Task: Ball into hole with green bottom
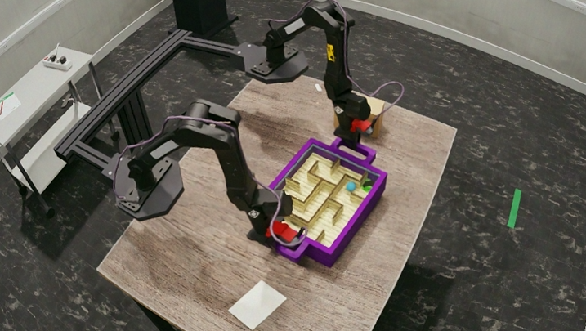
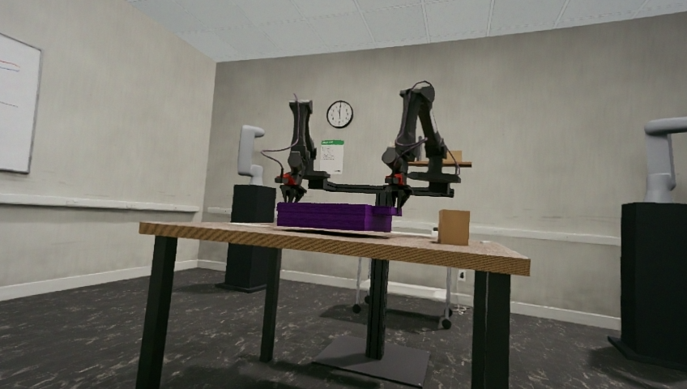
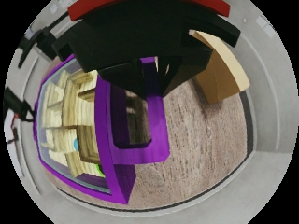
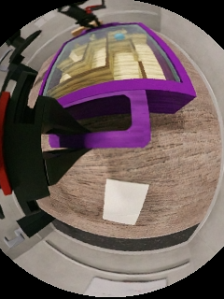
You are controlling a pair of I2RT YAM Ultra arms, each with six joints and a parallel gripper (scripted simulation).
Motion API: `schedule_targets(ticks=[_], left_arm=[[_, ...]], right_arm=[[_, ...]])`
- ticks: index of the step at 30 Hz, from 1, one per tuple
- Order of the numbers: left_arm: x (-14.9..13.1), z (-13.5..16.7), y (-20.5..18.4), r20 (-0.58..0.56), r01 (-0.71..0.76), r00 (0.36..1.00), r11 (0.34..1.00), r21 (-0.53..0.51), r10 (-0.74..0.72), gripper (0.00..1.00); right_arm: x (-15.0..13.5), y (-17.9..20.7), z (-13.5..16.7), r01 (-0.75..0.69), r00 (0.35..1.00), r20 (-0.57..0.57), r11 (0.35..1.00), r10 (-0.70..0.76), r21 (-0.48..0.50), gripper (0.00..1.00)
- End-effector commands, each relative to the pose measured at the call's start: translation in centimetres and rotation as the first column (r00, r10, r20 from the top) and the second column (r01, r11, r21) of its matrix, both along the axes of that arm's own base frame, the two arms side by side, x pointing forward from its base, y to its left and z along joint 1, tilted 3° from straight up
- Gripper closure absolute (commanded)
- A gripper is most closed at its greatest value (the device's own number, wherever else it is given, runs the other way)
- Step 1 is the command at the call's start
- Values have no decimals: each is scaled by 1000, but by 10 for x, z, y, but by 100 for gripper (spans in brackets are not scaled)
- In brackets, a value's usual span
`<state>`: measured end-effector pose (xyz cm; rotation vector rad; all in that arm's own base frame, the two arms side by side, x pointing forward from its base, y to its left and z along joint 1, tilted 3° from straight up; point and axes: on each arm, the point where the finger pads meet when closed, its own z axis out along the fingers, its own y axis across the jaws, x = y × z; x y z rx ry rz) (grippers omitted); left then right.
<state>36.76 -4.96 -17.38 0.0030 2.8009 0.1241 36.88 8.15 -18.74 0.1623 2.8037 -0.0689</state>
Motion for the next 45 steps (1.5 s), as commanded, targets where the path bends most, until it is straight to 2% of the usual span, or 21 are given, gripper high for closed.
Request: schedule_targets(ticks=[1,3,4,5,7,8,9,11,15,19,21,23,29,30,31,32,36,38,39,40,45], left_arm=[[45,37,0,150,4,989,1000,21,-7,100],[39,36,-4,136,14,991,1000,25,-18,100],[43,37,-6,145,17,989,1000,22,-20,100],[26,30,-3,128,20,991,999,26,-23,100],[39,30,-2,152,23,988,999,-26,-19,100],[35,29,-1,162,27,987,999,-32,-21,100],[26,5,1,113,27,993,999,-33,-23,100],[33,10,0,101,26,995,998,-55,-21,100],[42,7,1,124,28,992,997,-75,-18,100],[47,18,2,141,19,990,998,-52,-11,100],[39,17,7,76,7,997,999,-47,-4,100],[51,22,5,131,11,991,999,-53,-4,100],[55,23,-1,155,24,988,998,-58,-15,100],[28,0,4,100,19,995,999,-51,-14,100],[31,5,0,120,29,993,998,-51,-23,100],[33,11,-1,132,31,991,998,-51,-24,100],[36,15,-2,137,31,990,998,-49,-24,100],[34,20,2,175,8,985,1000,-15,-5,100],[30,18,2,140,6,990,1000,-4,-6,100],[27,18,2,90,8,996,1000,13,-9,100],[32,32,0,90,7,996,999,53,-12,100]], right_arm=[[54,15,39,7,983,183,1000,-12,30,100],[44,7,31,20,988,153,999,-24,24,100],[55,8,38,24,983,180,999,-30,33,100],[22,5,25,12,991,131,1000,-13,6,100],[35,7,34,26,990,139,999,-23,-22,100],[38,8,39,30,986,165,999,-25,-27,100],[28,6,36,30,989,144,999,-23,-42,100],[30,8,40,26,995,96,998,-20,-60,100],[38,9,51,24,993,119,996,-14,-83,100],[46,7,52,28,990,142,998,-19,-59,100],[40,6,51,20,996,88,998,-15,-63,100],[50,8,56,26,991,131,998,-18,-56,100],[55,18,59,26,986,166,999,-19,-41,100],[57,19,61,30,982,186,999,-21,-43,100],[27,8,45,26,992,128,997,-18,-68,100],[35,12,49,25,989,147,998,-16,-58,100],[29,10,46,9,992,129,998,-1,-67,100],[36,5,43,16,981,195,999,-11,-28,100],[26,7,22,0,991,130,1000,2,-13,100],[36,11,26,-5,992,125,1000,4,7,100],[49,11,23,-8,989,147,999,1,45,100]])
